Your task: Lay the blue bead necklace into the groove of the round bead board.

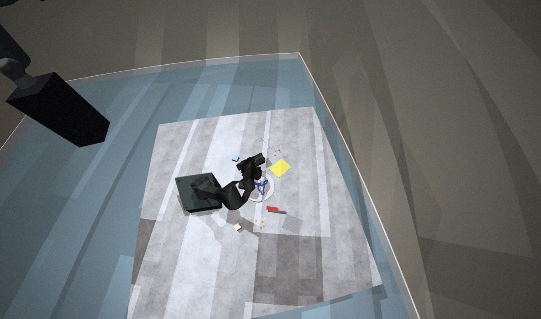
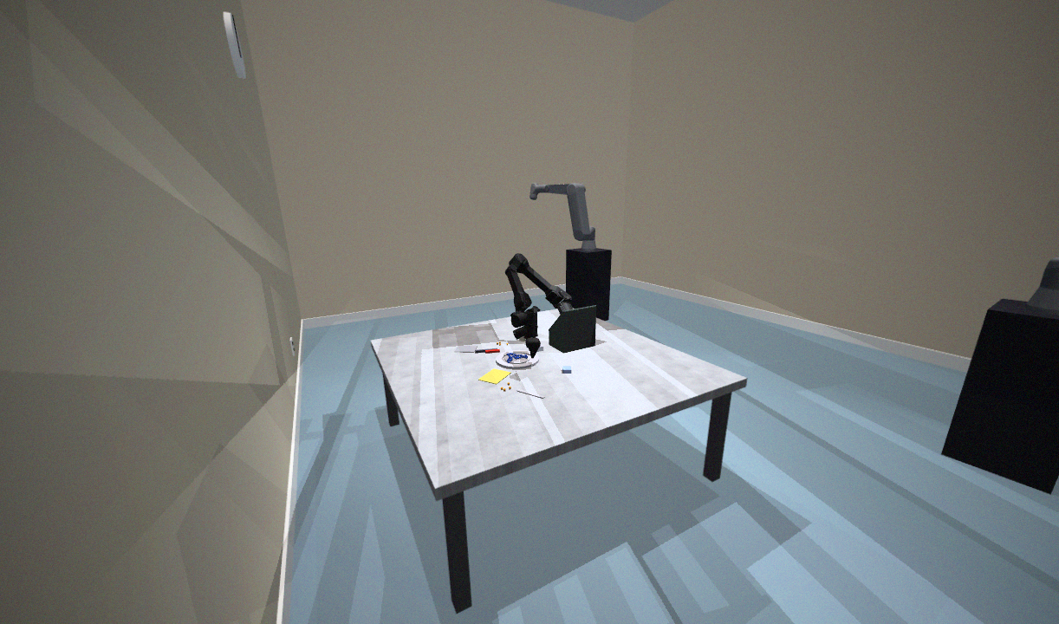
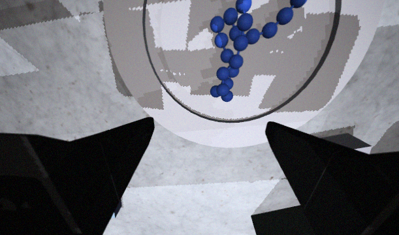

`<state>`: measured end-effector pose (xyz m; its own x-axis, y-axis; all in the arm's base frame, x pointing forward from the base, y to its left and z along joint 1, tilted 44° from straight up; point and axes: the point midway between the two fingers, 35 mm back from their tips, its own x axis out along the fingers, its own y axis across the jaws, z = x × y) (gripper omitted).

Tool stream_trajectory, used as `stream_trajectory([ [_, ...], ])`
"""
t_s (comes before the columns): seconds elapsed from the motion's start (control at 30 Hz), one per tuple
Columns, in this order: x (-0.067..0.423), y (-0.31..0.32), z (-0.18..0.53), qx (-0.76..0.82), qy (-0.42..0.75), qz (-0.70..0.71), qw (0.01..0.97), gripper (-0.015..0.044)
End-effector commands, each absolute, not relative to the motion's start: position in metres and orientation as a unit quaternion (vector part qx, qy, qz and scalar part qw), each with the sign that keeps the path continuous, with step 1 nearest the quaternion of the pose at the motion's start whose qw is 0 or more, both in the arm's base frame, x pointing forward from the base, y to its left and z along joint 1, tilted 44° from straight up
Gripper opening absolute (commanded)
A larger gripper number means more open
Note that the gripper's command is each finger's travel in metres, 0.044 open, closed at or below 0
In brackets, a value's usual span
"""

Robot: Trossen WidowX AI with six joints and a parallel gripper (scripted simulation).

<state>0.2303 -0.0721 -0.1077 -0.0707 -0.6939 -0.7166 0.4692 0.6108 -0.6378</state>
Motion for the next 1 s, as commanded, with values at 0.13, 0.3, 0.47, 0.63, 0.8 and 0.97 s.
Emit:
stream_trajectory([
  [0.13,0.252,-0.078,-0.097,-0.004,0.532,-0.502,0.682,0.0309],
  [0.3,0.281,-0.092,-0.077,0.123,0.429,-0.592,0.671,0.0177],
  [0.47,0.306,-0.108,-0.054,0.24,0.315,-0.66,0.638,0.012],
  [0.63,0.309,-0.111,-0.05,0.256,0.299,-0.668,0.632,0.012],
  [0.8,0.309,-0.116,-0.055,0.255,0.299,-0.668,0.632,0.012],
  [0.97,0.311,-0.116,-0.056,0.26,0.297,-0.665,0.634,0.012],
])
